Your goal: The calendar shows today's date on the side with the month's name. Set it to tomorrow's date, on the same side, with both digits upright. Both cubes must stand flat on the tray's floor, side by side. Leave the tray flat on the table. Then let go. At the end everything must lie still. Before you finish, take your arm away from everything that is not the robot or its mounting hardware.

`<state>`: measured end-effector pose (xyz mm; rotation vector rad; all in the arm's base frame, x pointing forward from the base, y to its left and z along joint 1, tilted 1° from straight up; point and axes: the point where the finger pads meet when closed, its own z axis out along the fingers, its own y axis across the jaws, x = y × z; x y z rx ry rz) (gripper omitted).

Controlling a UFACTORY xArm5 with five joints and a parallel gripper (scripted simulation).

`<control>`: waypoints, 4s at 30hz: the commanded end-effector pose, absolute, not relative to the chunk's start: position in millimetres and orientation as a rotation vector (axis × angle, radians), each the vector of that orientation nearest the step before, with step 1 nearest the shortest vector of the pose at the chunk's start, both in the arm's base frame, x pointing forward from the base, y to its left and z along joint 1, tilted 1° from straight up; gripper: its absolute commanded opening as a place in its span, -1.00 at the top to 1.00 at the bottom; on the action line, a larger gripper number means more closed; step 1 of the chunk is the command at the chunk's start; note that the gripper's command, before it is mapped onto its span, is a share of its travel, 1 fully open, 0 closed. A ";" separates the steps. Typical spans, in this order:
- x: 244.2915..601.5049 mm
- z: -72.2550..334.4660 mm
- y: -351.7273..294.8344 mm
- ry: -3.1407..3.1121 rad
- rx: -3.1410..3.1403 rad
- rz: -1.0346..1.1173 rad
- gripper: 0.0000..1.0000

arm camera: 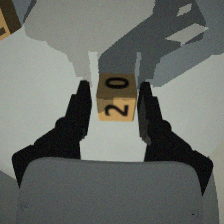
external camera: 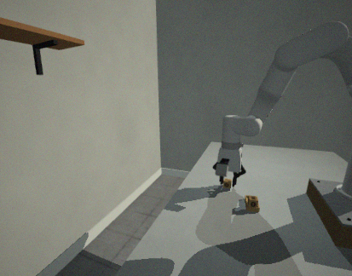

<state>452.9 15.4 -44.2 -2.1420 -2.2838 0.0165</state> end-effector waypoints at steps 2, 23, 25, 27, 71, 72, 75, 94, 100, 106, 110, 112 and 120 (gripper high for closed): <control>454.5 -44.3 15.5 -2.286 -2.144 0.012 0.01; 454.5 -44.3 15.5 -2.286 -2.144 0.012 0.01; 454.5 -44.3 15.5 -2.286 -2.144 0.012 0.01; 454.5 -44.3 15.5 -2.286 -2.144 0.012 0.01; 454.5 -44.3 15.5 -2.286 -2.144 0.012 0.43; 454.6 -44.2 15.5 -2.286 -2.144 0.012 0.43; 454.6 -40.9 15.7 -2.286 -2.144 0.012 0.43; 455.7 53.5 17.6 -2.286 -2.144 0.012 0.43; 455.7 55.1 17.6 -2.286 -2.144 0.012 0.43; 455.7 55.1 17.6 -2.286 -2.144 0.012 0.43; 455.3 55.1 18.0 -2.298 -2.131 0.012 0.43; 454.8 55.3 18.5 -2.317 -2.110 0.012 0.43; 450.7 56.2 22.5 -2.453 -1.949 0.011 0.43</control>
